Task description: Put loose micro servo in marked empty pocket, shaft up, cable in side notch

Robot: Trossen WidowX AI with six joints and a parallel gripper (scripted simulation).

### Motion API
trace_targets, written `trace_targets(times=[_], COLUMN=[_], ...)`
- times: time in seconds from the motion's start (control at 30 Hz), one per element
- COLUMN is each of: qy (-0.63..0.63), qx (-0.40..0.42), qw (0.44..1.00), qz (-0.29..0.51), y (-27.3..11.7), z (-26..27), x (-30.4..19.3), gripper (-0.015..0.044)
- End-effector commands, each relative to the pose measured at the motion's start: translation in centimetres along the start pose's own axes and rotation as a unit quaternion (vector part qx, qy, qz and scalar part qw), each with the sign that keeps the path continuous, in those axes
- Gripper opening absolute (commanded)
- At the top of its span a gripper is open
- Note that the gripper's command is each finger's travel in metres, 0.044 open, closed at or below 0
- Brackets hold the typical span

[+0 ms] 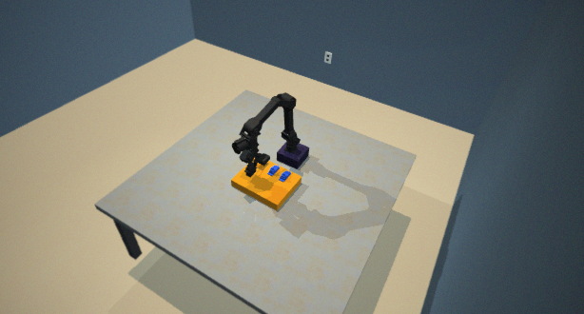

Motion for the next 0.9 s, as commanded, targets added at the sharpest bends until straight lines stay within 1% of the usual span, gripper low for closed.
trace_targets(times=[0.0,0.77,0.87], qy=[0.007,0.019,0.025], qx=[-0.001,-0.001,-0.001], qw=[1.0,1.0,1.0], qz=[-0.001,0.003,0.003], y=[-0.1,0.0,0.0], z=[0.0,0.6,0.7], x=[-0.6,-10.2,-10.8], gripper=[0.0,0.0,0.0])
Point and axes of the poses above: the point midway between the two fingers, 35 mm back from their tips, its own y axis out along the fingers, its own z axis across the jaws, x = y × z, the point moved 6 cm from there along -y, back along the fingers, and after that the axes turned 1 degree about -y, right-handed, at the moved point
